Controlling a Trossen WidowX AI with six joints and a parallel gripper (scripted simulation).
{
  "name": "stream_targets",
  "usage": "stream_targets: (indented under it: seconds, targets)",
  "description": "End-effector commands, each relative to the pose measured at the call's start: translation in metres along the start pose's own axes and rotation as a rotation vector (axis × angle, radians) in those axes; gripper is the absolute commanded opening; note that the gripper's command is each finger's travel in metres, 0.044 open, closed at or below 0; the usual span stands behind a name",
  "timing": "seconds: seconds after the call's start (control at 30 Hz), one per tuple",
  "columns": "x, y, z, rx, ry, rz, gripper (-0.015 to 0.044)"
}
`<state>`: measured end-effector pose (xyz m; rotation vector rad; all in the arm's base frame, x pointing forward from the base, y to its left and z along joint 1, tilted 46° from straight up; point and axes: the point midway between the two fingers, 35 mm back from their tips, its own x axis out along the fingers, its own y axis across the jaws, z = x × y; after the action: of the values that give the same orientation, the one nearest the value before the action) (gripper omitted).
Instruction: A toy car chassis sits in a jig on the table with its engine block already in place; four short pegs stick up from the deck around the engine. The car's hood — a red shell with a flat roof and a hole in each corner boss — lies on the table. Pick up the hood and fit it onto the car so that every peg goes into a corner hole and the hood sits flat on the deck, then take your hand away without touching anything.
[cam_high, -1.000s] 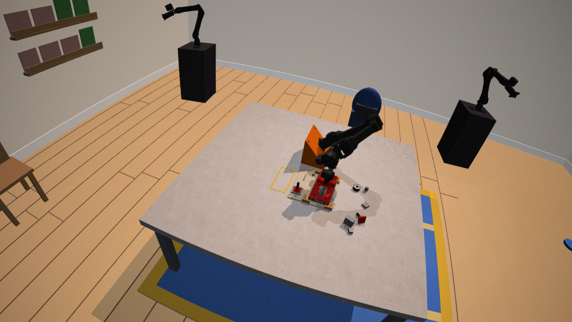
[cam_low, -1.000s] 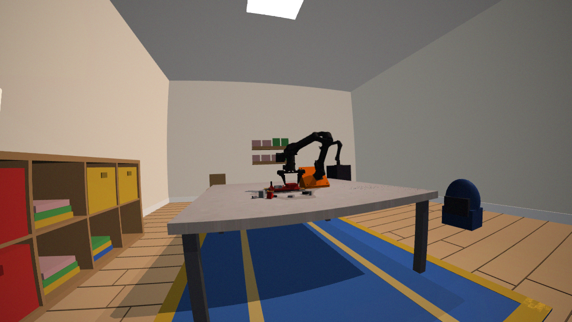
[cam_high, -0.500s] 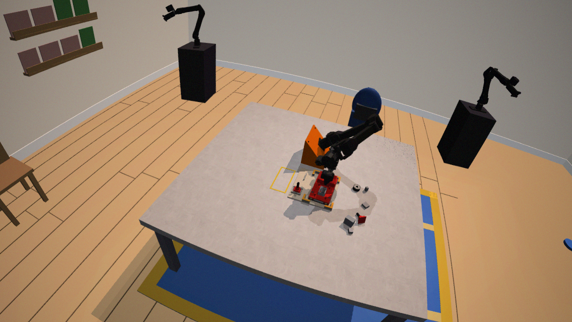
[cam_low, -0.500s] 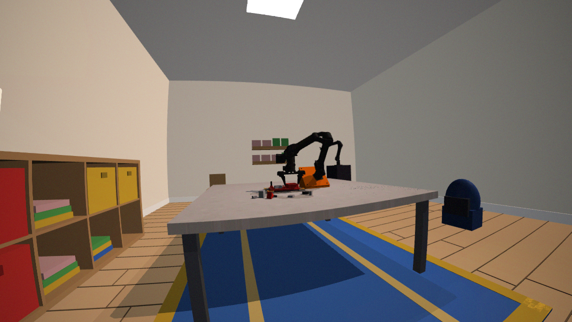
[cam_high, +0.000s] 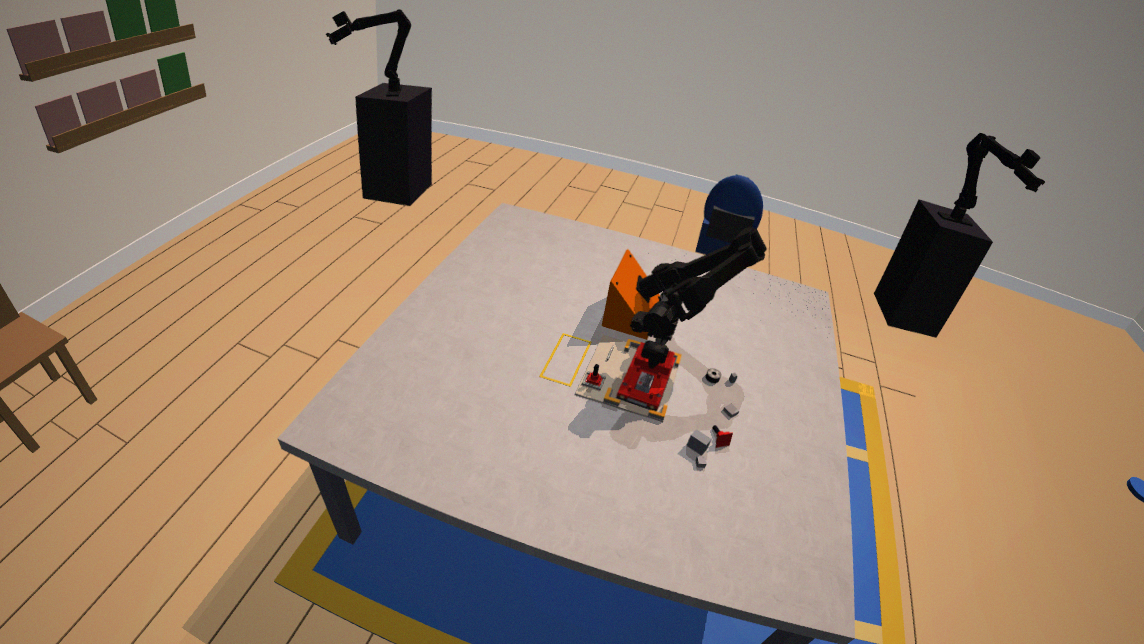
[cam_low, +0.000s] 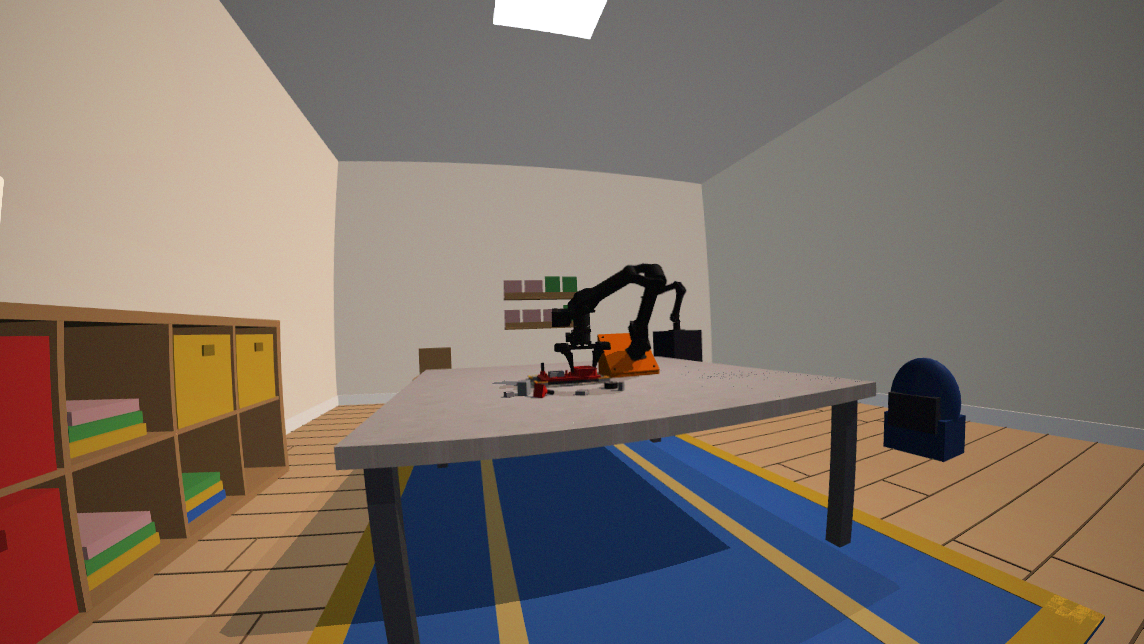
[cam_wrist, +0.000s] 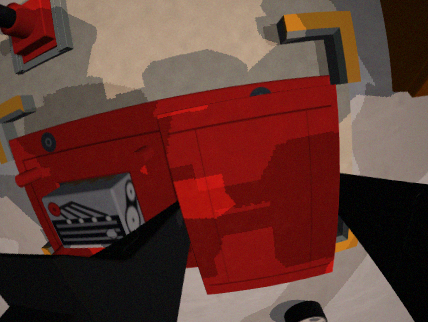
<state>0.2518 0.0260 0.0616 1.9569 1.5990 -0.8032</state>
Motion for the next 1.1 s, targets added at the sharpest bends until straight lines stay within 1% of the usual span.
stream_targets:
  seconds: [0.0,0.07,0.4,0.43,1.07]
  targets:
    - [0.000,0.000,0.000,-0.003,0.000,-0.001,0.0288]
    - [0.000,0.000,0.000,-0.003,0.000,-0.001,0.0275]
    - [-0.007,0.000,0.000,0.000,0.000,0.000,0.0012]
    - [-0.008,0.000,0.000,0.000,0.000,0.000,0.0000]
    - [-0.044,0.000,0.001,0.000,-0.002,0.000,0.0000]
